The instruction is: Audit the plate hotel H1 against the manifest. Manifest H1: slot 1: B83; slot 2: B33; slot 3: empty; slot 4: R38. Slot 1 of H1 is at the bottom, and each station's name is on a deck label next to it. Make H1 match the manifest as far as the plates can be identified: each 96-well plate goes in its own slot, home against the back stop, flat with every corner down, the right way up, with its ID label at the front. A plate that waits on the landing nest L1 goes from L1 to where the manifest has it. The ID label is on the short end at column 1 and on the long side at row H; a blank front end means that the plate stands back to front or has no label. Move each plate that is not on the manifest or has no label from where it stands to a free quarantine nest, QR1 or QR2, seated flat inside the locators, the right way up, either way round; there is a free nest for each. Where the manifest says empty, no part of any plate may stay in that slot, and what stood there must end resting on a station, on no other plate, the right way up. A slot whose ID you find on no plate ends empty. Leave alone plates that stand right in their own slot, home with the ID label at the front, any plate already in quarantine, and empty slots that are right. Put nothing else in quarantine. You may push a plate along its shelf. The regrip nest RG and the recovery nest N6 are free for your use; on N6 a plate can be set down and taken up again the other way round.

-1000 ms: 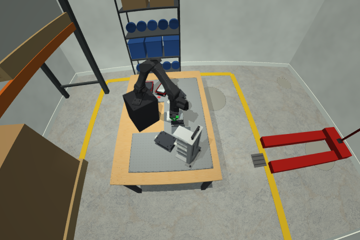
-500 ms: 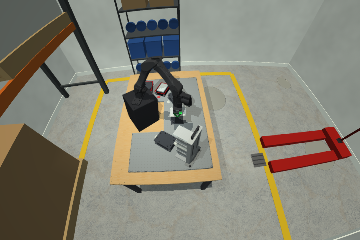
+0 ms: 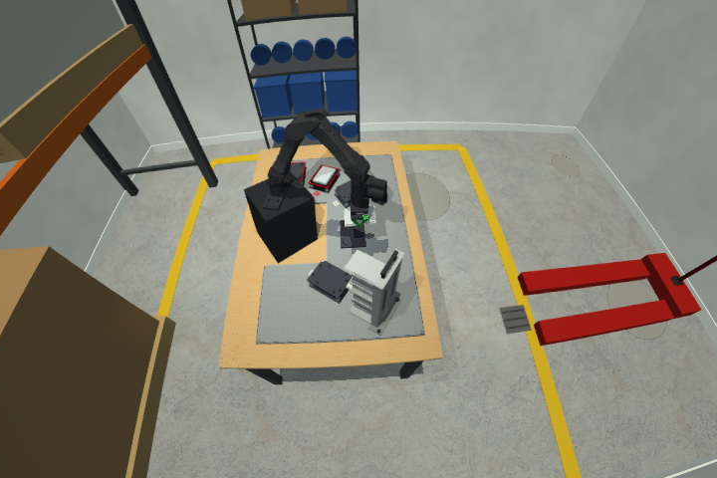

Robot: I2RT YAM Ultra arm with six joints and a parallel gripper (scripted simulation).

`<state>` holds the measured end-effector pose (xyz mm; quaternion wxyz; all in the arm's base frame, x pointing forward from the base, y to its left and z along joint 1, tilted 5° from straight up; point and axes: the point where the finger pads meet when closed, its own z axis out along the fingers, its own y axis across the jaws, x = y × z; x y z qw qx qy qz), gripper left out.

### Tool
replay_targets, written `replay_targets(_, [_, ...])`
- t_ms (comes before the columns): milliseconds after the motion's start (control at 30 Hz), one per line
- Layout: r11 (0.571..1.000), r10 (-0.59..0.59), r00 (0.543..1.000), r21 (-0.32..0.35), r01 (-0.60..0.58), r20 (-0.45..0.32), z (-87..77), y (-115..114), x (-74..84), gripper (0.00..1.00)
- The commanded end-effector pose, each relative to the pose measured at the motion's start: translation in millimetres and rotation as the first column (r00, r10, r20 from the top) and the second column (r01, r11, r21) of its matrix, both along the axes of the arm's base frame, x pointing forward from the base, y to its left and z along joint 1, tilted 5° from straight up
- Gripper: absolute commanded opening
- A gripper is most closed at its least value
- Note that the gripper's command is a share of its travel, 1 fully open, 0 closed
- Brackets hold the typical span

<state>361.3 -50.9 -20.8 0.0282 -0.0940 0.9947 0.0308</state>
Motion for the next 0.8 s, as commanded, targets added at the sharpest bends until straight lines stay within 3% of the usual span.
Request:
replay_targets(0, [0.998, 0.062, 0.997, -0.007, -0.062, 0.035, 9.9, 12.6, 2.1, 0.86])
replay_targets(67, [0.995, 0.096, 0.994, -0.014, -0.095, 0.053, 13.5, 18.5, 6.9, 0.86])
replay_targets(367, [0.978, 0.210, 0.976, -0.023, -0.210, 0.047, 12.0, 41.7, -0.2, 0.86])
replay_targets(400, [0.974, 0.227, 0.970, -0.034, -0.225, 0.082, 21.4, 44.4, 12.6, 0.86])
replay_targets(533, [0.957, 0.291, 0.956, -0.025, -0.290, 0.042, 12.3, 58.8, -5.0, 0.86])
replay_targets(633, [0.941, 0.338, 0.939, -0.036, -0.336, 0.064, 16.6, 68.9, 0.8, 0.86])
replay_targets(767, [0.916, 0.400, 0.915, -0.040, -0.398, 0.055, 17.3, 81.7, -3.3, 0.86])
